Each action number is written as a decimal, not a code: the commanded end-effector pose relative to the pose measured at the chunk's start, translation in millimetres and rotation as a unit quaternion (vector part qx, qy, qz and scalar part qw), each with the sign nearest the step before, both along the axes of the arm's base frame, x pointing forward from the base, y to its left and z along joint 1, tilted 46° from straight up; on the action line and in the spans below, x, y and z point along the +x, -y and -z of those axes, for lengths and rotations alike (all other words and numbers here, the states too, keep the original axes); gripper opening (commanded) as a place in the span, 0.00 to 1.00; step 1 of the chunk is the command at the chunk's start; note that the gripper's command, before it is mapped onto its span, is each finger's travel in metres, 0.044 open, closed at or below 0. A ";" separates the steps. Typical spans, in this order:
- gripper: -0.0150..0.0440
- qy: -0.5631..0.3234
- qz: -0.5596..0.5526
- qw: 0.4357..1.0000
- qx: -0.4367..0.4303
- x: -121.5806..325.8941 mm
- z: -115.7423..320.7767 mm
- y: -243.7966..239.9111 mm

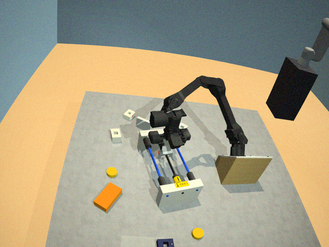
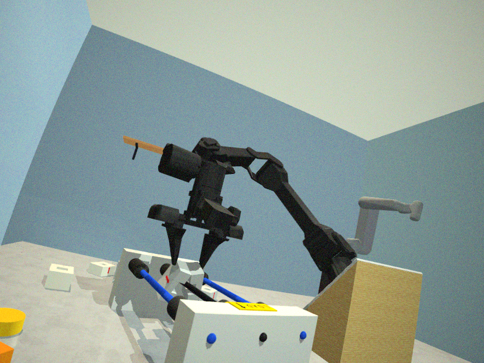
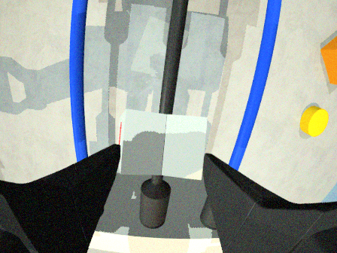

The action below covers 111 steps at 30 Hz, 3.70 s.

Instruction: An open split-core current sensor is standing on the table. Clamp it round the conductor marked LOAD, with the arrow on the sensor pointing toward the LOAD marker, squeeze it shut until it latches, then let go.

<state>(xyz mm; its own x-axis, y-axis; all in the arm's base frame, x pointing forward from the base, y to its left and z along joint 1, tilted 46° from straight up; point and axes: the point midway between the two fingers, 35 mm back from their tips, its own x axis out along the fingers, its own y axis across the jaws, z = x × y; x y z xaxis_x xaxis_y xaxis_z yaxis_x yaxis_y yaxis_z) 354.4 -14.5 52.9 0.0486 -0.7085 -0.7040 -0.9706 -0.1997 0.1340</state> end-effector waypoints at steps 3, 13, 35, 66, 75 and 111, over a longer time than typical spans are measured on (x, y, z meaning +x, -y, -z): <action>0.25 0.000 0.000 1.000 0.000 -0.2 -0.2 -1.0; 0.25 0.000 0.000 1.000 0.000 -0.2 -0.2 -1.0; 0.39 0.000 0.000 1.000 0.000 -0.2 -0.2 -1.0; 1.00 -0.006 0.002 1.000 -0.004 1.7 30.9 28.9; 1.00 -0.006 0.002 1.000 -0.004 2.5 39.6 37.8; 0.65 -0.003 0.004 1.000 -0.002 3.2 47.8 47.6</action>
<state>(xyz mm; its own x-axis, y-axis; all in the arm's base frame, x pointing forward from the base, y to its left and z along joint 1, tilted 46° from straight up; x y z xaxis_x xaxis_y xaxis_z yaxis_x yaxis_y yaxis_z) 357.5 -62.4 4.6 0.0384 -0.7118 -0.7013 -0.9711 -0.1921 0.1417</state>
